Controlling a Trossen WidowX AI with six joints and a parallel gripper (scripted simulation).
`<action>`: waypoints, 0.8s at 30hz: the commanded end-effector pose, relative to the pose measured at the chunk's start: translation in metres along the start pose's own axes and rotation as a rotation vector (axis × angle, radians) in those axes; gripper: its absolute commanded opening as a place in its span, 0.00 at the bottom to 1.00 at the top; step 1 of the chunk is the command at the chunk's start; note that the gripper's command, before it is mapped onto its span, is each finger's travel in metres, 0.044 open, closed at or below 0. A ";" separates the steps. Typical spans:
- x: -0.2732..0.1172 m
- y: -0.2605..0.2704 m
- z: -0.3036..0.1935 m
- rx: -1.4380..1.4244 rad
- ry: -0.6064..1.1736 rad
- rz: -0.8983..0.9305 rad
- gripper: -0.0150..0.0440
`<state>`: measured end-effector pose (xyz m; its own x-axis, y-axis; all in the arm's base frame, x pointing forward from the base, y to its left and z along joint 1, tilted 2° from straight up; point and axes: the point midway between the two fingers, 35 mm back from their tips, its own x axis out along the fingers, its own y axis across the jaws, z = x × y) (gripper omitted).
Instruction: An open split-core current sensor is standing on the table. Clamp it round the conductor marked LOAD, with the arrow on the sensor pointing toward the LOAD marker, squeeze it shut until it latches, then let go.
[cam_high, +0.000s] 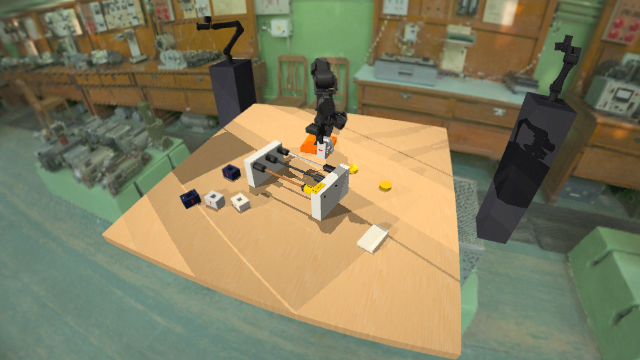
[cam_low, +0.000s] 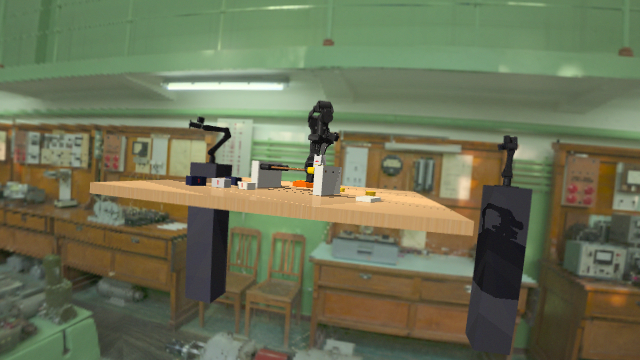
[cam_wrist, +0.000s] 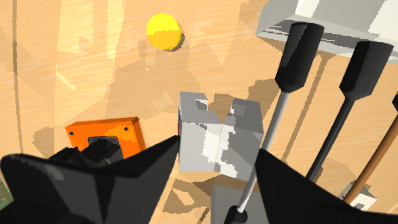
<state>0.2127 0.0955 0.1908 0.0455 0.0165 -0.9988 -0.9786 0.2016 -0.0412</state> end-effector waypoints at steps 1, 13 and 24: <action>-0.007 -0.001 0.000 0.013 -0.003 -0.001 0.25; -0.009 -0.023 0.003 0.427 -0.017 -0.033 0.25; -0.010 -0.047 0.005 0.845 -0.043 -0.061 0.25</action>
<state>0.2492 0.0921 0.2002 0.0969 0.0178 -0.9951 -0.6184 0.7845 -0.0462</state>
